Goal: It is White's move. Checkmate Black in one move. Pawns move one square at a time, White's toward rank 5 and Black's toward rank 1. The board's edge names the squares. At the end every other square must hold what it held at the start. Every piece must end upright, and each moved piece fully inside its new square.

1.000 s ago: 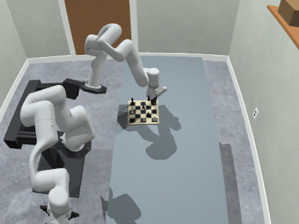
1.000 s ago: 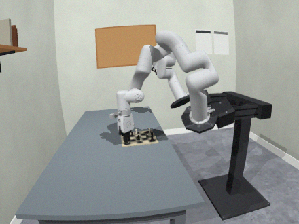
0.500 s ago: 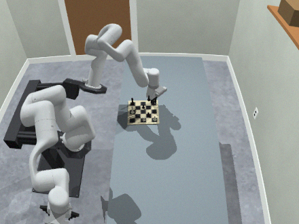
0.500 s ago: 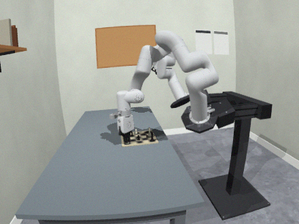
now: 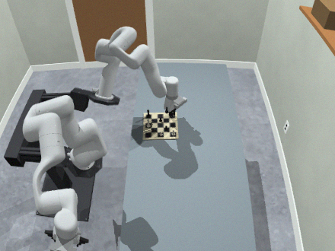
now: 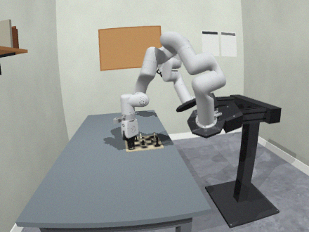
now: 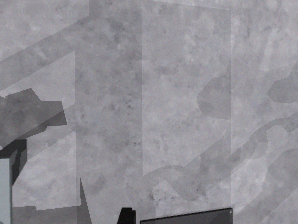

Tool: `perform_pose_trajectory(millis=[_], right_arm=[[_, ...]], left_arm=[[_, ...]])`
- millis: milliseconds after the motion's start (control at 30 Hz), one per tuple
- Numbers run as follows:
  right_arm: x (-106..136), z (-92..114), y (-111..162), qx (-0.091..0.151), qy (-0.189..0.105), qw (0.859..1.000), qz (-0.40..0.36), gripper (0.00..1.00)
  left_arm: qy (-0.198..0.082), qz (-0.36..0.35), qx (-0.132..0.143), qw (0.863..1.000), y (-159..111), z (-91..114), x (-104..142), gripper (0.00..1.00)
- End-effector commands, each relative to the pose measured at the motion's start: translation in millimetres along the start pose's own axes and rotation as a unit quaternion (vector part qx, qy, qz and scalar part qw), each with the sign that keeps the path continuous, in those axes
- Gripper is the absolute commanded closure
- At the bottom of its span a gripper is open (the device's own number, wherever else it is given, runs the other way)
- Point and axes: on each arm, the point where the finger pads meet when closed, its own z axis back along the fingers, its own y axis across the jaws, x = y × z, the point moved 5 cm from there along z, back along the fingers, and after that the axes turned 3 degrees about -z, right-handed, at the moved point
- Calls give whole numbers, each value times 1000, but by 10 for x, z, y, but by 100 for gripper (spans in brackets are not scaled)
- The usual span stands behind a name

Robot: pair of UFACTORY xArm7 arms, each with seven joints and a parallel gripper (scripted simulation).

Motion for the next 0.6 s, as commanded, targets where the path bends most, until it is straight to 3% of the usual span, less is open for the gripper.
perform_pose_trajectory(millis=[0, 500, 533, 567], right_arm=[[-8, 15, 4, -1, 2, 1000, -1, 0], [-8, 15, 4, -1, 2, 1000, -1, 0], [-8, 15, 4, -1, 2, 1000, -1, 0], [-8, 15, 4, -1, 2, 1000, -1, 0]], left_arm=[[1, 0, 0, 1000, -2, 8, -11, 100], [1, 0, 0, 1000, -2, 8, -11, 100], [1, 0, 0, 1000, -2, 8, -11, 92], [1, 0, 0, 1000, -2, 8, -11, 92]])
